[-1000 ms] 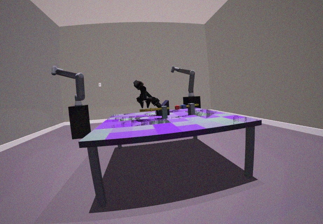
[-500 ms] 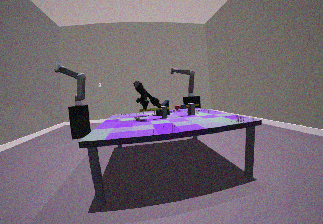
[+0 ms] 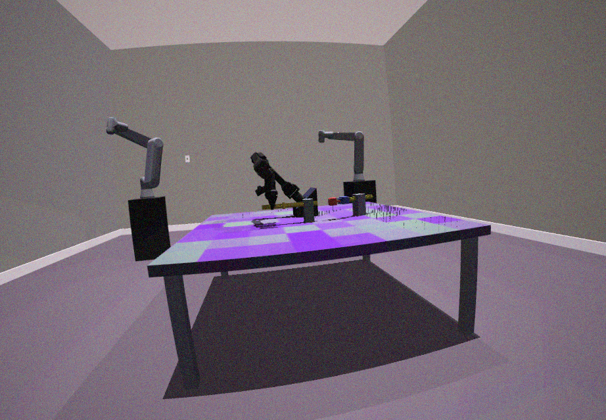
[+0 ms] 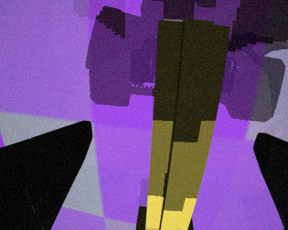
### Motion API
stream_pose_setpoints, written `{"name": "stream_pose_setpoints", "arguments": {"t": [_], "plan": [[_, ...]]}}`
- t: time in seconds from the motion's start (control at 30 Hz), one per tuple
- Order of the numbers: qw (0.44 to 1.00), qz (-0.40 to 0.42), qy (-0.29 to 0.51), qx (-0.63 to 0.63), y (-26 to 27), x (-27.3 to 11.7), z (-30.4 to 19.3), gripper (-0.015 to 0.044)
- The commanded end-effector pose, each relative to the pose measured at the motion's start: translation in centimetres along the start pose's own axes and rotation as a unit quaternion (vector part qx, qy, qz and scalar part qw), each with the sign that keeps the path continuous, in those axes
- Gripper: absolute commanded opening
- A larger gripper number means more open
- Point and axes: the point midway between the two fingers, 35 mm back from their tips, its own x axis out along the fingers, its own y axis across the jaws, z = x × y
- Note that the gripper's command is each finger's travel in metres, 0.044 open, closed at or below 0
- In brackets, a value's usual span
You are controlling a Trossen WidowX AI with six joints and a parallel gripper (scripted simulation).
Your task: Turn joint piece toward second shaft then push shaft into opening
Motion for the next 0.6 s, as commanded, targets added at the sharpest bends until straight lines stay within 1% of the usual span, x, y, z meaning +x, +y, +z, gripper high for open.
{"name": "stream_pose_setpoints", "arguments": {"t": [0.0, 0.3, 0.57], "plan": [[1.0, 0.001, 0.002, -0.002, 0.0, 0.6, -0.1, 0.044], [1.0, 0.001, 0.001, -0.002, 0.0, 1.8, -0.1, 0.044], [1.0, 0.001, 0.001, -0.002, 0.0, 1.8, -0.1, 0.023]]}}
